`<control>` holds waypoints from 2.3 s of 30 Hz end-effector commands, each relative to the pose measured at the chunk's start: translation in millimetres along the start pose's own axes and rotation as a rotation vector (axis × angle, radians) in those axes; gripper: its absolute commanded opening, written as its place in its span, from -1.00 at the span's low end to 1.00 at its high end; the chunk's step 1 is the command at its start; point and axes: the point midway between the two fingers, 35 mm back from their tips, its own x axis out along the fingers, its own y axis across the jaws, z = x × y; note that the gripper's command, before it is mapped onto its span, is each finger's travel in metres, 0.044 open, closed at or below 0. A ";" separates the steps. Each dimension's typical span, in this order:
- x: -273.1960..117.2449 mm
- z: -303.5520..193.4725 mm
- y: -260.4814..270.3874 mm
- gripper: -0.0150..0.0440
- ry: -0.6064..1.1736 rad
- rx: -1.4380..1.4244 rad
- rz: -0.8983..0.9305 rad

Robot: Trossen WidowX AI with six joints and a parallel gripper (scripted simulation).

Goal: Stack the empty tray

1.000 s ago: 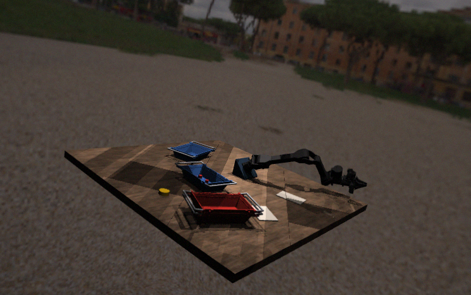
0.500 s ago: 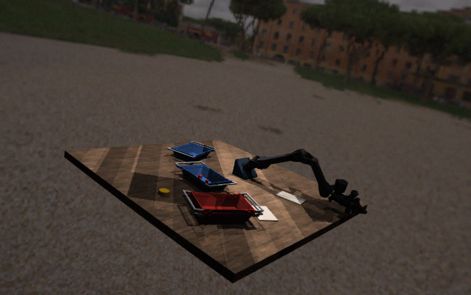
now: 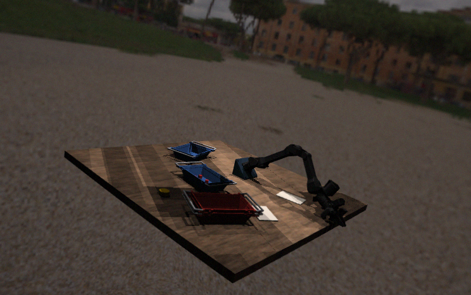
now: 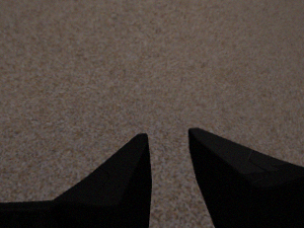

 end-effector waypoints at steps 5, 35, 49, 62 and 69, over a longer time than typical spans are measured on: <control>-30.7 -37.8 -127.8 -0.21 0.215 0.091 -0.194; -354.4 -133.5 -398.3 -0.21 0.858 0.794 -0.947; -465.2 -171.3 -366.5 -0.21 1.054 1.451 -0.839; -457.6 -190.9 -364.7 -0.21 1.054 1.451 -0.839; -449.1 -212.5 -360.7 -0.21 1.053 1.451 -0.838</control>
